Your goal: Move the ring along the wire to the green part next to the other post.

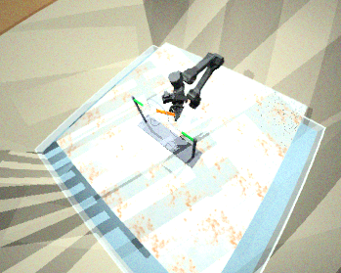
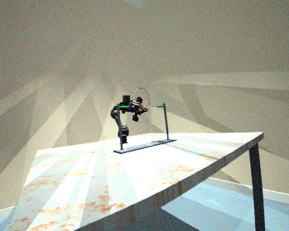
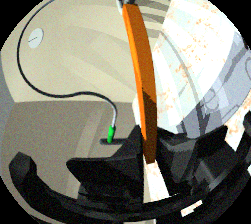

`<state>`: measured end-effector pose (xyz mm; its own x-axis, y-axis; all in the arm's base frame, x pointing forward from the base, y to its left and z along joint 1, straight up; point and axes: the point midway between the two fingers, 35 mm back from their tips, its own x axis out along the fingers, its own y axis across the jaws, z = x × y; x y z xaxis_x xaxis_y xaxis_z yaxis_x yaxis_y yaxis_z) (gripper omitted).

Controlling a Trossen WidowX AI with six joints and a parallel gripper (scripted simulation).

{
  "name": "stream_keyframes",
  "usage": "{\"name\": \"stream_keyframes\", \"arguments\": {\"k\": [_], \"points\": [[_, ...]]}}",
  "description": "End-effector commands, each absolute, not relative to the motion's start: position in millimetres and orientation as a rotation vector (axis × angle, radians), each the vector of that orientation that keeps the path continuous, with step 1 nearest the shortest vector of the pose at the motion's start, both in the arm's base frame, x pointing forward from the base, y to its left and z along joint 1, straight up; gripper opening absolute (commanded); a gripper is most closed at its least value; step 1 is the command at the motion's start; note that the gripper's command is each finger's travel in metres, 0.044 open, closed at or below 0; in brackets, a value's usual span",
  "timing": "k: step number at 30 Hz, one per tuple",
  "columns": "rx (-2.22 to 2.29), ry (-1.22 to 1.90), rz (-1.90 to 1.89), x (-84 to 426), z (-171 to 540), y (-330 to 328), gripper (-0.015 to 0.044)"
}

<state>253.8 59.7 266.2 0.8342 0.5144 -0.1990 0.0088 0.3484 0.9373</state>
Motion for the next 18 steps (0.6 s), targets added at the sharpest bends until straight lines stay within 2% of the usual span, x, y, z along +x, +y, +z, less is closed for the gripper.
{"name": "stream_keyframes", "arguments": {"k": [1, 18], "points": [[1.233, 0.526, 0.383, 250.6, 279.5, 62.0, -0.015], [1.363, 0.52, 0.414, 250.1, 301.0, 66.5, -0.015]]}}
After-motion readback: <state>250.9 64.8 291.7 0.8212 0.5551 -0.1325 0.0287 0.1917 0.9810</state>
